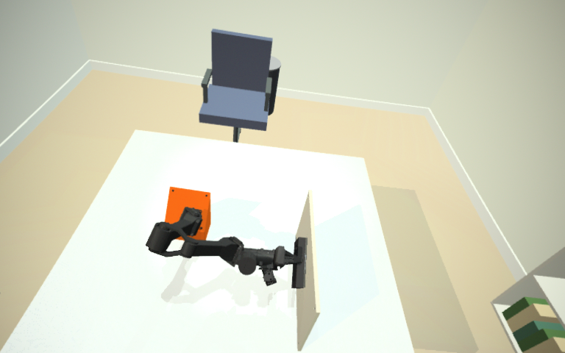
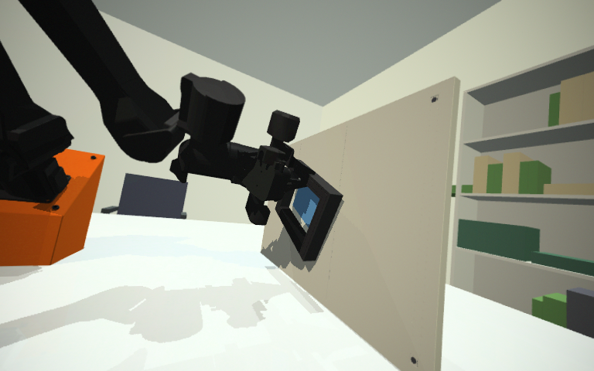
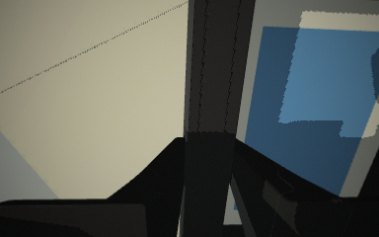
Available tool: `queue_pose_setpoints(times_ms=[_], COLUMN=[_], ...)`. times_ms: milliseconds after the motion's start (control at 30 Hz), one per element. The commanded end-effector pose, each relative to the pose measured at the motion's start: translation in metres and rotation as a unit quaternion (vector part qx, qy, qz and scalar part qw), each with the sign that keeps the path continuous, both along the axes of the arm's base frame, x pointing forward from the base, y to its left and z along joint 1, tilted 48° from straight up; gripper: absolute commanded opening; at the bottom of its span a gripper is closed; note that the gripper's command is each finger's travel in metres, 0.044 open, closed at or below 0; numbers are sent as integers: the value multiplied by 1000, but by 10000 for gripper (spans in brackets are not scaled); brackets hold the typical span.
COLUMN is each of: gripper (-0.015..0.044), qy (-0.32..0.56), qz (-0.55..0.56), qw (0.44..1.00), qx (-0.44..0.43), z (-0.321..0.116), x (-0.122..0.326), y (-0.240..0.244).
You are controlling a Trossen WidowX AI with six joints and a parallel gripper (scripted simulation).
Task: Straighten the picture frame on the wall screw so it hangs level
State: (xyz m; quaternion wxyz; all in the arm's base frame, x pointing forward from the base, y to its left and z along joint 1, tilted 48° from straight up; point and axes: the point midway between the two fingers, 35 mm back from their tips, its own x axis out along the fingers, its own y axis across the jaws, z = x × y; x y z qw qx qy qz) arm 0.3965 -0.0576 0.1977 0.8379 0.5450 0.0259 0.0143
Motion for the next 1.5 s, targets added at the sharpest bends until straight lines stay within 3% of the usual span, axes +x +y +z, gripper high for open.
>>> queue_pose_setpoints(times_ms=[0, 1467], gripper=[3, 0], qy=[1, 1], qz=[-2, -2], qw=[1000, 1000], qx=[2, 2], z=[0, 6], x=[0, 0], y=[-1, 3])
